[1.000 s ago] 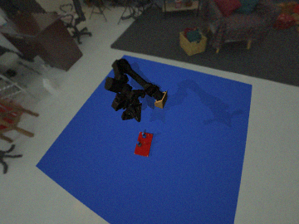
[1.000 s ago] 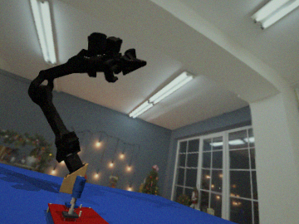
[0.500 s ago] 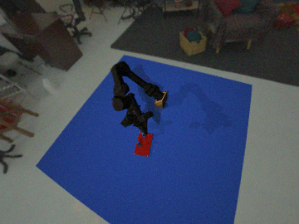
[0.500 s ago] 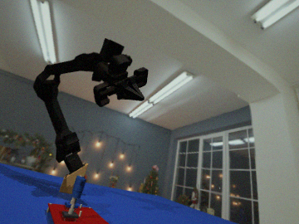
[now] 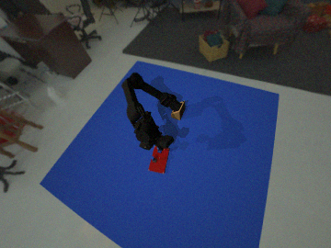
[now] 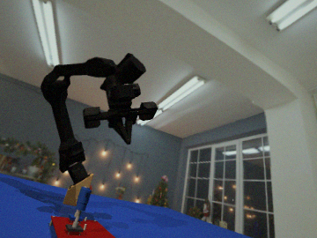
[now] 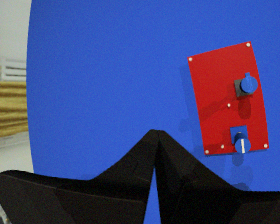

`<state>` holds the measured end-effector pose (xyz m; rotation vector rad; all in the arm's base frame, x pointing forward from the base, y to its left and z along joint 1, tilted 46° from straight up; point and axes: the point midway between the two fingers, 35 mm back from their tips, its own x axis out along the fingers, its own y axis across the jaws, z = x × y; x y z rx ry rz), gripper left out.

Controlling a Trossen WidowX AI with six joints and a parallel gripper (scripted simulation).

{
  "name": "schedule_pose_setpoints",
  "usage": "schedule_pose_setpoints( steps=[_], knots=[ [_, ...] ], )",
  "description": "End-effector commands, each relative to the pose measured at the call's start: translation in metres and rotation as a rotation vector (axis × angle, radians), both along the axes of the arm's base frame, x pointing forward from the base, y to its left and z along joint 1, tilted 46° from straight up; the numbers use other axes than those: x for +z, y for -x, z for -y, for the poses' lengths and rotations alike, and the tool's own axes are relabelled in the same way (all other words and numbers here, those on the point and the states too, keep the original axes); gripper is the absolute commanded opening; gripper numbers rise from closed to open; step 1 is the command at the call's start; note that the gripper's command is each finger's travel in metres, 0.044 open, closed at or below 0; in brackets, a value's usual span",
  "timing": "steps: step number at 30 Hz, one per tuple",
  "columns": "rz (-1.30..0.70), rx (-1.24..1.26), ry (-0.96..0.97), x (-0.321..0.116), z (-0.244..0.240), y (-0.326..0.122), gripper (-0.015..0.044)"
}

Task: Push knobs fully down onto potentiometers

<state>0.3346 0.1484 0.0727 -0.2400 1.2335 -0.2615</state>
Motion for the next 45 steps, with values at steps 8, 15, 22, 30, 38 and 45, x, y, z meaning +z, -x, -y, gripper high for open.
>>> schedule_pose_setpoints(
  steps=[8, 15, 22, 30, 38, 45],
  knots=[
    [-0.165, -0.088, 0.300, -0.011, 0.054, 0.012, 0.0000],
    [-0.256, -0.108, 0.451, -0.011, 0.079, 0.019, 0.0000],
    [-0.256, -0.109, 0.452, -0.025, 0.093, 0.018, 0.0000],
    [-0.256, -0.109, 0.452, -0.028, 0.096, 0.018, 0.0000],
    [-0.256, -0.109, 0.453, -0.037, 0.106, 0.017, 0.0000],
    [-0.255, -0.109, 0.453, -0.040, 0.108, 0.017, 0.0000]
  ],
)
